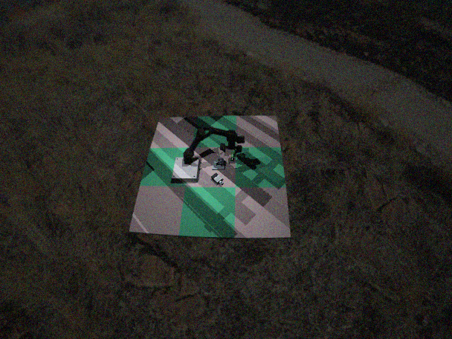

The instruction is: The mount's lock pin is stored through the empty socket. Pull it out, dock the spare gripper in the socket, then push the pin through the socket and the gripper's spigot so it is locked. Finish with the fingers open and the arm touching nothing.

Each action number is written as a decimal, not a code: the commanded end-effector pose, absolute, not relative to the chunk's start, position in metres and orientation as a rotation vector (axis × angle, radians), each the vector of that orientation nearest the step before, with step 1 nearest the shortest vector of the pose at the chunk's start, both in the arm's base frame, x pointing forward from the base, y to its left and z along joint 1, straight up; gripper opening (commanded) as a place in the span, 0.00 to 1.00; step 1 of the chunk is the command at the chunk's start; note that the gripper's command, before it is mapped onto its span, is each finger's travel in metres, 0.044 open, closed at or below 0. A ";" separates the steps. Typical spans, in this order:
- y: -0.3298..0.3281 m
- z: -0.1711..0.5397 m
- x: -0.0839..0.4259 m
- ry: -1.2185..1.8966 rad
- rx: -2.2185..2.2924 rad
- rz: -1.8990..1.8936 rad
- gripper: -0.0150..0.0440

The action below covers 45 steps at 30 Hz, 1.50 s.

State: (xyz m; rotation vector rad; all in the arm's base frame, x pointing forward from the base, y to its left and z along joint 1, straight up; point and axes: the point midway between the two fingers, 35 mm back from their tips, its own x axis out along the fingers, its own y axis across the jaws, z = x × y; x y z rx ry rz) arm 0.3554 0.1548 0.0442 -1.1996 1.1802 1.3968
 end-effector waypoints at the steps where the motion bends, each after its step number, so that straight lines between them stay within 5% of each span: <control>1: 0.155 0.055 0.355 1.179 -1.200 1.396 1.00; 33: 0.149 0.133 0.346 1.234 -1.177 1.409 1.00; 45: 0.018 0.126 0.348 1.351 -0.518 0.390 1.00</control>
